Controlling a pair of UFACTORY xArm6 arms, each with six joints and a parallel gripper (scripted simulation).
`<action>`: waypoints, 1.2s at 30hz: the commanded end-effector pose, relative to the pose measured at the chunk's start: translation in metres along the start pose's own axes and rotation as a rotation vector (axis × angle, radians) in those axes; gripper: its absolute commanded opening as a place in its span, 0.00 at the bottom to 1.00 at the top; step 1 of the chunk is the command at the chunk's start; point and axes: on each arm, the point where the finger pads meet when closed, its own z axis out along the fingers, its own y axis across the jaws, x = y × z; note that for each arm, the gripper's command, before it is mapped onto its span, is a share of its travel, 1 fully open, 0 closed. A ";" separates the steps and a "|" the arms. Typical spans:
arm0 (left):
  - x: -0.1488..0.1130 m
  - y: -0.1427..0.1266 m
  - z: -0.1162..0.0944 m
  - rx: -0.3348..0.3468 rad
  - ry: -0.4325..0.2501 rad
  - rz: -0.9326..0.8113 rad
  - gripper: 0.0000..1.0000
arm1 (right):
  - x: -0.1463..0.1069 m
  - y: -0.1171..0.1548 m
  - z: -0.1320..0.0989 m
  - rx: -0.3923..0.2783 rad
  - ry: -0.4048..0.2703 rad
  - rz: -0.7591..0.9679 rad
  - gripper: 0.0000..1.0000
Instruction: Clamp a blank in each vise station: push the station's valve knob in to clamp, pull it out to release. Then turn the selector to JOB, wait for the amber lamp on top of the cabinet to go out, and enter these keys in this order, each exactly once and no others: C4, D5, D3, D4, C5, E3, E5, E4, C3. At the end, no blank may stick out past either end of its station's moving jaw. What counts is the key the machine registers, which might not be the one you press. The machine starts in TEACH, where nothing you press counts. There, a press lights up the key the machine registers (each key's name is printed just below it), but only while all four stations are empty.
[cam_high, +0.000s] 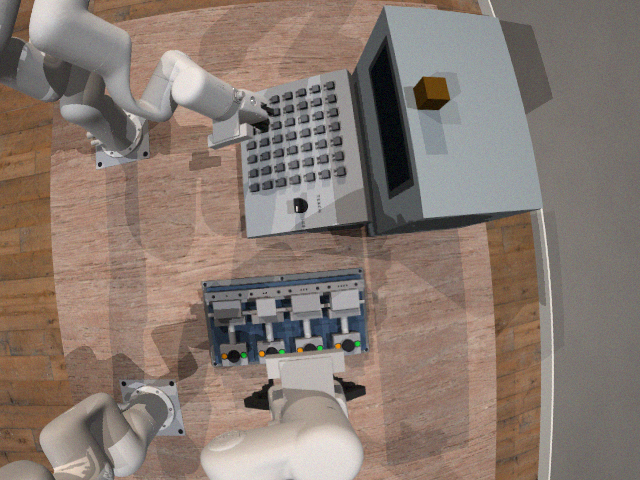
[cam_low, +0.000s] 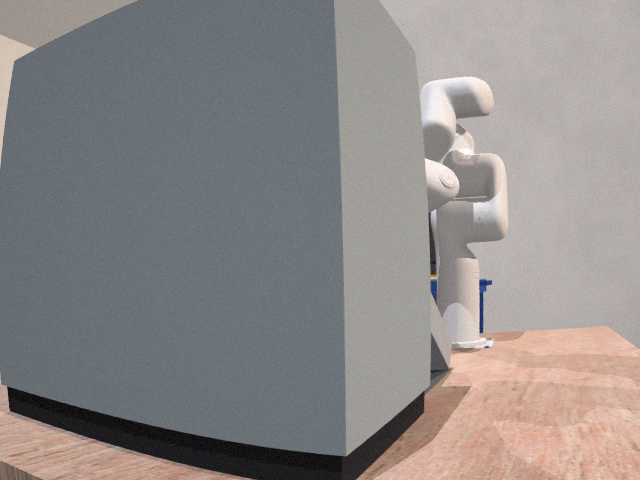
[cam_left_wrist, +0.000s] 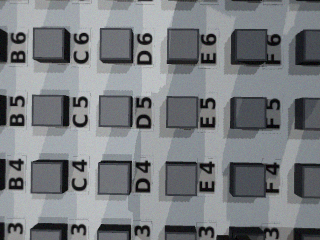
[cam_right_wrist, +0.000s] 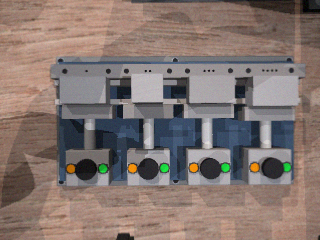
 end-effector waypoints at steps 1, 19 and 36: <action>-0.021 -0.046 0.000 -0.003 0.009 0.000 0.00 | 0.000 0.000 -0.002 -0.005 0.002 0.000 1.00; -0.029 -0.060 0.000 -0.003 0.009 0.000 0.00 | 0.000 0.000 -0.002 -0.005 0.002 0.000 1.00; -0.028 -0.060 0.008 -0.003 0.009 0.000 0.00 | 0.000 0.000 -0.002 -0.005 0.002 0.000 1.00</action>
